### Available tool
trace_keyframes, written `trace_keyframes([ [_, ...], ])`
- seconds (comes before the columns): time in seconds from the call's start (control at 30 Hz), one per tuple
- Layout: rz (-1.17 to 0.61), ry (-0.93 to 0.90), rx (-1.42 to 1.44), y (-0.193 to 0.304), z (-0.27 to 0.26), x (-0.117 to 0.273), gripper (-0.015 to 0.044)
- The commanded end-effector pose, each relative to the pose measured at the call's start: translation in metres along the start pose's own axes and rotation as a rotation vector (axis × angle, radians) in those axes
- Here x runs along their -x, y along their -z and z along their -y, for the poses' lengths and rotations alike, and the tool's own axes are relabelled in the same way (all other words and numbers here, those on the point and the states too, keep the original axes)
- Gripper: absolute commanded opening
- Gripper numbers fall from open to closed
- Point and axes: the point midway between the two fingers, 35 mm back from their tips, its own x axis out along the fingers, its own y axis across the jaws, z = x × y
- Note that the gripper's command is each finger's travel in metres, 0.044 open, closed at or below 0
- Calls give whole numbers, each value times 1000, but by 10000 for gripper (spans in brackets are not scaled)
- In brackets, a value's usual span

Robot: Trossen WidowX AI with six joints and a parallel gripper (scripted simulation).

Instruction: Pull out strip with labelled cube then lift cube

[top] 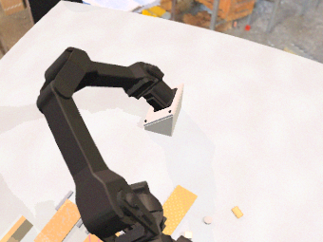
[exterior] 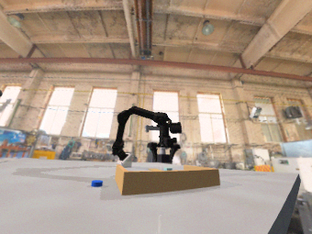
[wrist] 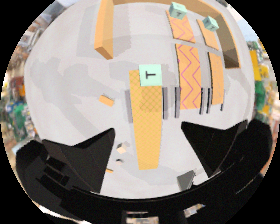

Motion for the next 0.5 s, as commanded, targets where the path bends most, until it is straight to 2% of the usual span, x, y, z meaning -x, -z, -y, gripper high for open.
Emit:
trace_keyframes([
  [0.0,4,4,4,-15,2,2,440],
  [0.47,6,5,2,-64,8,7,440],
])
